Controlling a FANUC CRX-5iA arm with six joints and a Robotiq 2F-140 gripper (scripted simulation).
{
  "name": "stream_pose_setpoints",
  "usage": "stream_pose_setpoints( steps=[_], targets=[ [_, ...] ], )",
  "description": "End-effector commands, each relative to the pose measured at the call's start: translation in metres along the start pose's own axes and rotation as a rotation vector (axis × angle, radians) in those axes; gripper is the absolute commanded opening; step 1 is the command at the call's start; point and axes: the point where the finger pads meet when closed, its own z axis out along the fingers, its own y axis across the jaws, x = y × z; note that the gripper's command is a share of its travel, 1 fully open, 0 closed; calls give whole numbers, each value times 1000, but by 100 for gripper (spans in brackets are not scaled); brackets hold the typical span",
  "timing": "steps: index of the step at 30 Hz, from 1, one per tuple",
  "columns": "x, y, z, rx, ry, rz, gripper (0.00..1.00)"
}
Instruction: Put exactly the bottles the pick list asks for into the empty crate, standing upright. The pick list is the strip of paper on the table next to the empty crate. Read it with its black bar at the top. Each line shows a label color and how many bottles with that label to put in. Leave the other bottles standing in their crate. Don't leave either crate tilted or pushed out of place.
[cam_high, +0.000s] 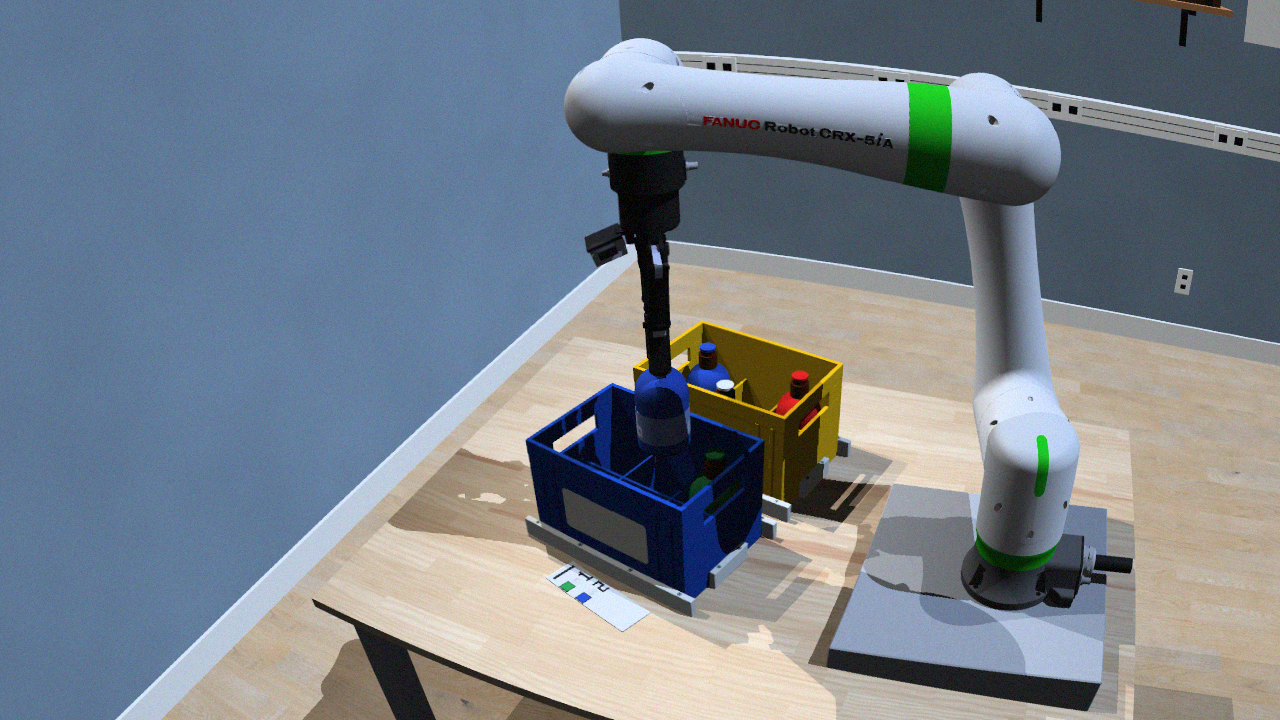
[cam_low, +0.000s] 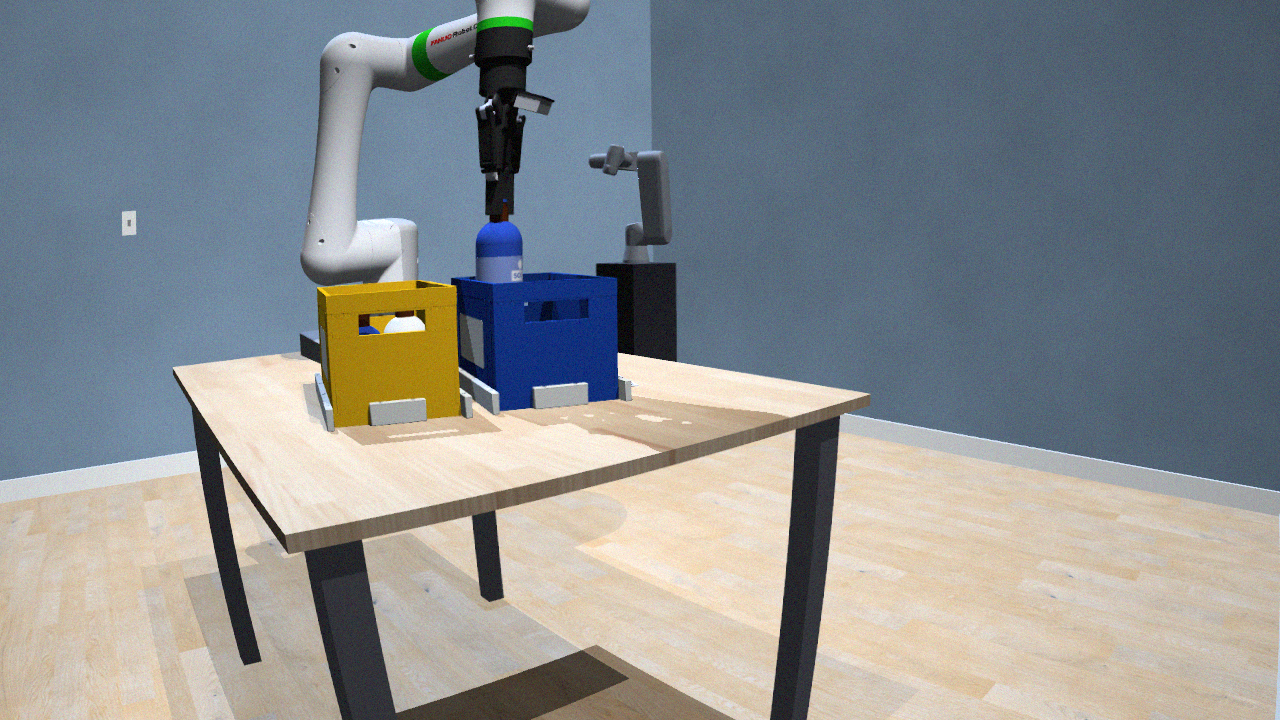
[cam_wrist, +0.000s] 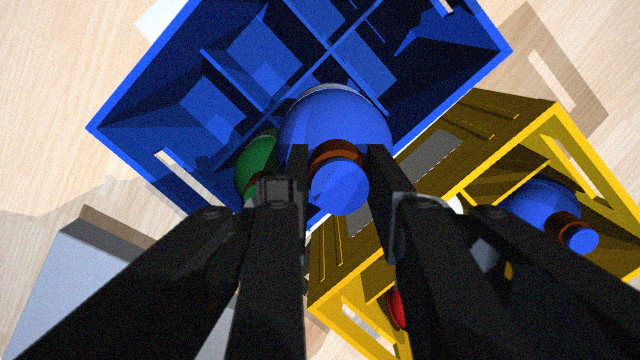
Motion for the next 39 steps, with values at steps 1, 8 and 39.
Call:
stream_pose_setpoints(
  steps=[1,8,39],
  targets=[
    [0,0,2,-2,2,0,10],
    [0,0,7,-2,2,0,10],
    [0,0,36,-2,2,0,10]
  ],
)
